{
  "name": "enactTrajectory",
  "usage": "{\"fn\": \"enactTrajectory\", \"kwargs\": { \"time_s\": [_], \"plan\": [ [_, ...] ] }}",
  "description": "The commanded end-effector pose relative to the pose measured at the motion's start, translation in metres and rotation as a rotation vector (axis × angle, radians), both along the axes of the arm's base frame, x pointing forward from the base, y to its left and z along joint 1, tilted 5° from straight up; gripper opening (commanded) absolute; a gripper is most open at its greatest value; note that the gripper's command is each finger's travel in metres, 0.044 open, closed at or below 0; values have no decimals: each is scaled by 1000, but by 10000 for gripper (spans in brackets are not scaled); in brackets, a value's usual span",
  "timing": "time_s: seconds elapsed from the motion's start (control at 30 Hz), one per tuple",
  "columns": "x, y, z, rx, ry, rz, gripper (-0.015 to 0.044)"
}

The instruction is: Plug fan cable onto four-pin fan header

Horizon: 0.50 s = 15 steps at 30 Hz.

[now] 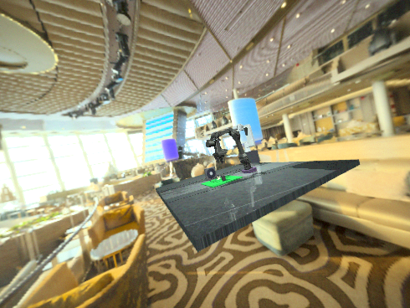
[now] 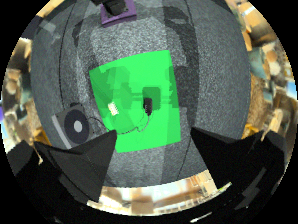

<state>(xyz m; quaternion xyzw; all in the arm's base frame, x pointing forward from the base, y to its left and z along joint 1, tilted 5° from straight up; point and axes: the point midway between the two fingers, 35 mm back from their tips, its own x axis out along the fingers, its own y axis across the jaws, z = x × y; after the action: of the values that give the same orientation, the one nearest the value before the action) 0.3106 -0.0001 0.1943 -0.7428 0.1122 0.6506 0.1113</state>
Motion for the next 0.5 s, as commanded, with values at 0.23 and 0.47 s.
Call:
{"fn": "enactTrajectory", "kwargs": {
  "time_s": [0.23, 0.47],
  "plan": [
    [5, -2, -94, 2, 22, 9, 440],
    [5, -2, -94, 2, 22, 9, 440]
  ]
}}
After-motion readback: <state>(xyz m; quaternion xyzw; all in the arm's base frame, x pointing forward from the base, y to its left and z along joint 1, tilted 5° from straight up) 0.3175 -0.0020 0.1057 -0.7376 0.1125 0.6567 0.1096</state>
